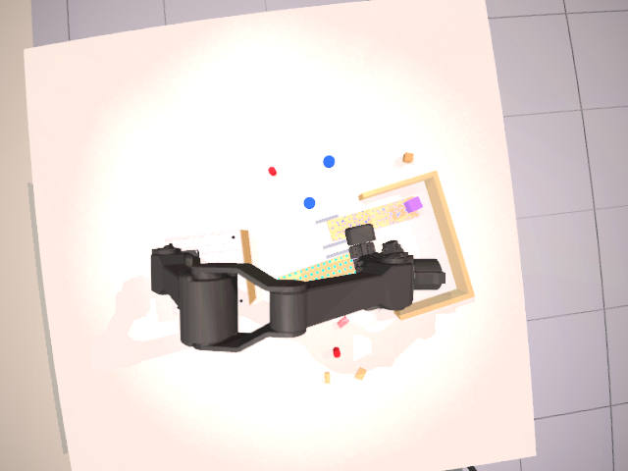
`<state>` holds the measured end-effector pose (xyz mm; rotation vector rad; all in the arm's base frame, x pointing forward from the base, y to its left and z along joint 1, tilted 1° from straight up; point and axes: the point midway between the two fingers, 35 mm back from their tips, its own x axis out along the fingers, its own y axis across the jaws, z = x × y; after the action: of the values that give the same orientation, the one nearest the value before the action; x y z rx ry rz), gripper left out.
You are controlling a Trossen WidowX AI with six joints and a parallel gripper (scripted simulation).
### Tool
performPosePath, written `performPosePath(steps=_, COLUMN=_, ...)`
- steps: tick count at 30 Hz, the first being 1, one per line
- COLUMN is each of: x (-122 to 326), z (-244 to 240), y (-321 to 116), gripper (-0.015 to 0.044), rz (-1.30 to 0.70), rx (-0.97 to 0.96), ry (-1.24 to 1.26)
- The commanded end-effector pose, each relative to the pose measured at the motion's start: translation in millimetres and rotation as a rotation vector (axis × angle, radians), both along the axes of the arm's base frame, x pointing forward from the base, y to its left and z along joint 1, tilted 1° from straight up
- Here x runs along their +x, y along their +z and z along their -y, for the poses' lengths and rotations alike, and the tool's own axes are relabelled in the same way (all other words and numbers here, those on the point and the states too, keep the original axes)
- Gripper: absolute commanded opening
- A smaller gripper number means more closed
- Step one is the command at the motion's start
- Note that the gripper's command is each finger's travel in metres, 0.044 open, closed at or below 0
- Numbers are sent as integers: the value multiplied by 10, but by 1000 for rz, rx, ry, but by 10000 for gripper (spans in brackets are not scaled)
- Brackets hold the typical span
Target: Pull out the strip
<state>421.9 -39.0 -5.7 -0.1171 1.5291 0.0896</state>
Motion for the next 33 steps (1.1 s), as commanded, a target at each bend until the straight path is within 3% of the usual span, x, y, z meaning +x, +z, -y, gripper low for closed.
performPosePath(steps=1, x=-129, z=-14, y=112, gripper=0, rz=0, rx=-1, ry=-2)
performPosePath(steps=12, x=-538, z=-56, y=344, gripper=0, rz=-5, rx=-2, ry=-4)
performPosePath(steps=33, x=-1159, z=-113, y=315, gripper=0, rz=-10, rx=-2, ry=-4)
